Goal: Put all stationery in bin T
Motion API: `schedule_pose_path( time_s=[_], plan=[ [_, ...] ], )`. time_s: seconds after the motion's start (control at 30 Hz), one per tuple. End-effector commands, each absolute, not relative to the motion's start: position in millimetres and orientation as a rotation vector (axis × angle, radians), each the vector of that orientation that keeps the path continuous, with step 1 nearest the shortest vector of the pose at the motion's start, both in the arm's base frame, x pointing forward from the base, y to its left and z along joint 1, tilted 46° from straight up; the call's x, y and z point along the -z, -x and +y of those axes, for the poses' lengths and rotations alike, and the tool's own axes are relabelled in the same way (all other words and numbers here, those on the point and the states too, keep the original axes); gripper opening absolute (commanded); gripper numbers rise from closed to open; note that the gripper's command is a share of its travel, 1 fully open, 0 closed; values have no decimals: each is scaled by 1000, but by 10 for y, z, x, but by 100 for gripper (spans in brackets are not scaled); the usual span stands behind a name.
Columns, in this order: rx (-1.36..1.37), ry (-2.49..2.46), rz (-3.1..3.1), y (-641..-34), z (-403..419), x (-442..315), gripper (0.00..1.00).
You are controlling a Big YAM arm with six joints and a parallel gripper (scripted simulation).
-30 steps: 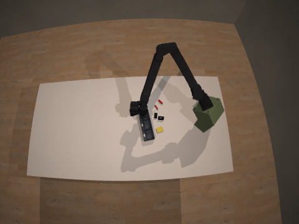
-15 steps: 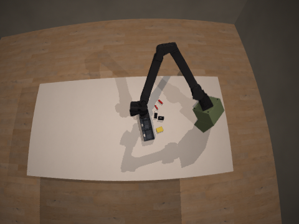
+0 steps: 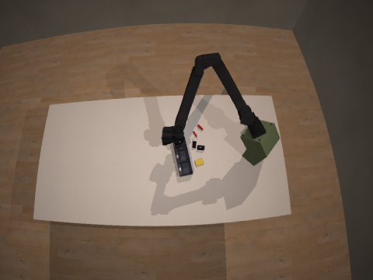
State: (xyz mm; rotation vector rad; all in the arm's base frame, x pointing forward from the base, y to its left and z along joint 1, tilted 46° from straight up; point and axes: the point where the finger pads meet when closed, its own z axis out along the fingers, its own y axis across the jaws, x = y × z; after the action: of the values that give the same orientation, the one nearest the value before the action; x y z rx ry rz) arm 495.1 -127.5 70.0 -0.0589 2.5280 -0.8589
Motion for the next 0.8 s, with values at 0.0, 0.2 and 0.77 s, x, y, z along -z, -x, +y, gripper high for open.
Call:
schedule_pose_path(
  time_s=[0.0,0.2,0.77],
  plan=[
    [861,46,2491,-5006,-1342,-856,9],
    [861,46,2491,-4998,-1342,-857,9],
    [848,66,2504,-4891,-1103,-923,9]
  ],
)
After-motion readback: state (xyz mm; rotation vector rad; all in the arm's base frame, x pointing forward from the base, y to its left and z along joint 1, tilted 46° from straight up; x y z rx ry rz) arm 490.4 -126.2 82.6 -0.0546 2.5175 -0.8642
